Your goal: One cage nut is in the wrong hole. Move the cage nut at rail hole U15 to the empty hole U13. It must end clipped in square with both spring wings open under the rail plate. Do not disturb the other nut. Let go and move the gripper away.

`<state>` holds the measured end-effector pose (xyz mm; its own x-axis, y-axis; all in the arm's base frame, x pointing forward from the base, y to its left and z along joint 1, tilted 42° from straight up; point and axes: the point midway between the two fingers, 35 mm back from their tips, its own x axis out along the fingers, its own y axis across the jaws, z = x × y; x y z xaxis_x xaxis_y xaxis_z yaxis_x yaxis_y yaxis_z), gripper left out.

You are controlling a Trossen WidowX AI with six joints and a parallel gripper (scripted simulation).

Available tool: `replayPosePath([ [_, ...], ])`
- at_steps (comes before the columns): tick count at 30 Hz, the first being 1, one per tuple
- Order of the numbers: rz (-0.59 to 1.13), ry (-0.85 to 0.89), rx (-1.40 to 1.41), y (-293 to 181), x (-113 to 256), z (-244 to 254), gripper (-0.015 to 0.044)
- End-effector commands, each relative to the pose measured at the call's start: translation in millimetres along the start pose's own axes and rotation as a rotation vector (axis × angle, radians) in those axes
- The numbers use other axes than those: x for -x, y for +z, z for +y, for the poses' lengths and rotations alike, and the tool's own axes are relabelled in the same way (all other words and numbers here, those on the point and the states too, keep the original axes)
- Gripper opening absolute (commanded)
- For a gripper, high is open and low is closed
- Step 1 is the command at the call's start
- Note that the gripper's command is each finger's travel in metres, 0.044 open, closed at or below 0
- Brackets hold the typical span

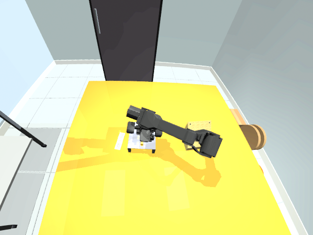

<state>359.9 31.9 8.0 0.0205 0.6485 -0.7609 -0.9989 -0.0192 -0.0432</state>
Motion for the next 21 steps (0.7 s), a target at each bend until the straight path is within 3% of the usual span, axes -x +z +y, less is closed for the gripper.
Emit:
replayPosePath([
  [1,-0.002,-0.01,-0.002,1.1,0.8,0.0,0.0029],
  [21,-0.002,-0.023,-0.002,1.1,0.6,0.7,0.0029],
])
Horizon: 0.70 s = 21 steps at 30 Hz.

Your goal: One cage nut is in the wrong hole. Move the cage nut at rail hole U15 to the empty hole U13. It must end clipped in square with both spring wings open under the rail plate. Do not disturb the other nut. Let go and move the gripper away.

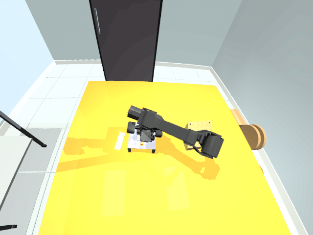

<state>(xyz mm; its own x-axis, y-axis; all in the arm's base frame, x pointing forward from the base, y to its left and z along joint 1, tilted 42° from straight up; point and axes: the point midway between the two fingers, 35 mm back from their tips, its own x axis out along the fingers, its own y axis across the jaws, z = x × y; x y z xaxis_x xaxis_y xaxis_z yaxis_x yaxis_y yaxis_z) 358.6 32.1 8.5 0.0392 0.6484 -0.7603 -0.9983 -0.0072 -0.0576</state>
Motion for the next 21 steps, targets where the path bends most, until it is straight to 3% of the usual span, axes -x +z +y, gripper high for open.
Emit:
replayPosePath([
  [1,-0.003,-0.004,-0.003,0.6,0.3,-0.5,0.0029],
  [21,-0.002,-0.029,-0.003,0.5,0.0,0.7,0.0029],
])
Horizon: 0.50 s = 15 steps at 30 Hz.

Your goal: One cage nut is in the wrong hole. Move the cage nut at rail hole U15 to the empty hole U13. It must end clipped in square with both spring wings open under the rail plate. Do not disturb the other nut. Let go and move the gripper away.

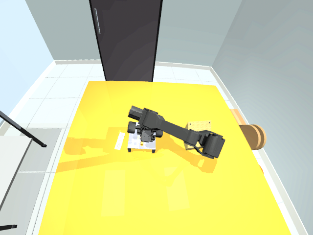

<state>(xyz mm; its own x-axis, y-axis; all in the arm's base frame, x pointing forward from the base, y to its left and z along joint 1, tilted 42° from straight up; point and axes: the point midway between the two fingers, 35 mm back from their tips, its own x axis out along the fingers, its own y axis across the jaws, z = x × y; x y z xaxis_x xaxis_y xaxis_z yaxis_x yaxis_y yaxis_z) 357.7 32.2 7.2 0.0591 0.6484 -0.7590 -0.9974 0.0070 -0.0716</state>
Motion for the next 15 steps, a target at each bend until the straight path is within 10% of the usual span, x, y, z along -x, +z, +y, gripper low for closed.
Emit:
replayPosePath([
  [1,-0.002,-0.011,-0.001,1.2,1.0,-0.1,0.0029],
  [15,-0.002,-0.018,-0.002,1.2,0.9,0.3,0.0029],
])
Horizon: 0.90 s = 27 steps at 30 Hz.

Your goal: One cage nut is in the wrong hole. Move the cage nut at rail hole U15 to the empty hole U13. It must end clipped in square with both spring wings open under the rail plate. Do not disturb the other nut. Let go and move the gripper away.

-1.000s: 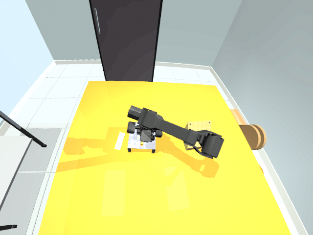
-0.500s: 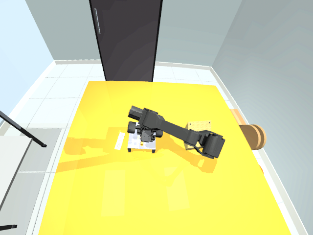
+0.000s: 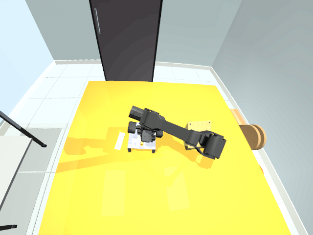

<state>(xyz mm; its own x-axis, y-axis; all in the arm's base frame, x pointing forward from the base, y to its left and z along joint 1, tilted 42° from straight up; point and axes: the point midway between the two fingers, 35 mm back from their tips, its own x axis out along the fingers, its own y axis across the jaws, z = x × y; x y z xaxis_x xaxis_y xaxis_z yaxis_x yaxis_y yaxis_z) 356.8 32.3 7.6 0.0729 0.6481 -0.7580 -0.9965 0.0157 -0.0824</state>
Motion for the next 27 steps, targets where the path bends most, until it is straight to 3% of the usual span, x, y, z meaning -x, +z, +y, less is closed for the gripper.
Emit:
replayPosePath([
  [1,-0.003,-0.004,-0.002,0.8,0.6,-0.7,0.0029],
  [27,-0.002,-0.032,-0.003,0.7,0.1,0.8,0.0029],
])
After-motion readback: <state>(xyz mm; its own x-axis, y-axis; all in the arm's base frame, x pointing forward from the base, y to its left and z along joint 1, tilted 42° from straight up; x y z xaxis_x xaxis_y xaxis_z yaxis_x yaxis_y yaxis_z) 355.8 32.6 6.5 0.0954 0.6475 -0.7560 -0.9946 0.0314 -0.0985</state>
